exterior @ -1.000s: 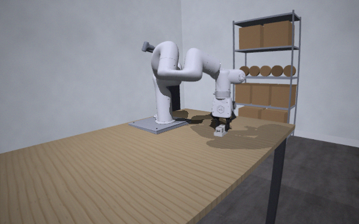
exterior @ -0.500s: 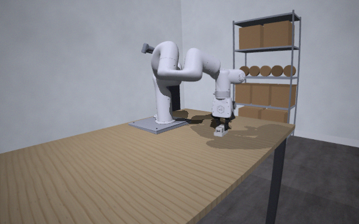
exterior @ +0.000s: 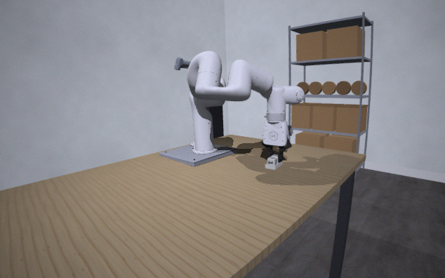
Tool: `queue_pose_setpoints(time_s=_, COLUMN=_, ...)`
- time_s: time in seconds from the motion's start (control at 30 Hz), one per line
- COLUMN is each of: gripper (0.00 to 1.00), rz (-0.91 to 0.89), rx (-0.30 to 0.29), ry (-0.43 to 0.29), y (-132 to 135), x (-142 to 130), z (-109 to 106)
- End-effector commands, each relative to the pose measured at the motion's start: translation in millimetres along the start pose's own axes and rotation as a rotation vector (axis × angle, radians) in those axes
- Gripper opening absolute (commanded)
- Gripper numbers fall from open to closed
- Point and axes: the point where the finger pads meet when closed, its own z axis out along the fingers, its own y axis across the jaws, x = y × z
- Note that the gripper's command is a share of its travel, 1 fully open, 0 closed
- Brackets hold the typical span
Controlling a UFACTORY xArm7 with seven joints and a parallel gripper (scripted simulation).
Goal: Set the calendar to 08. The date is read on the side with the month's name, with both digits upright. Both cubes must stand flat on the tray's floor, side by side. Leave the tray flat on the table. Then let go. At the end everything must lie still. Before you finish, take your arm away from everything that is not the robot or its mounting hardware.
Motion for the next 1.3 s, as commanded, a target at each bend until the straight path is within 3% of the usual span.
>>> queue_pose_setpoints(time_s=0.0, gripper=0.29, rz=0.000, rx=-0.003, ry=0.000, y=1, x=0, z=-1)
queue_pose_setpoints(time_s=0.43, gripper=0.29, rz=0.000, rx=-0.003, ry=0.000, y=1, x=0, z=-5)
queue_pose_setpoints(time_s=0.57, gripper=0.29, rz=0.000, rx=-0.003, ry=0.000, y=1, x=0, z=-21)
queue_pose_setpoints(time_s=0.93, gripper=0.29, rz=0.000, rx=-0.003, ry=0.000, y=1, x=0, z=-94)
queue_pose_setpoints(time_s=1.27, gripper=0.29, rz=0.000, rx=-0.003, ry=0.000, y=1, x=0, z=-101)
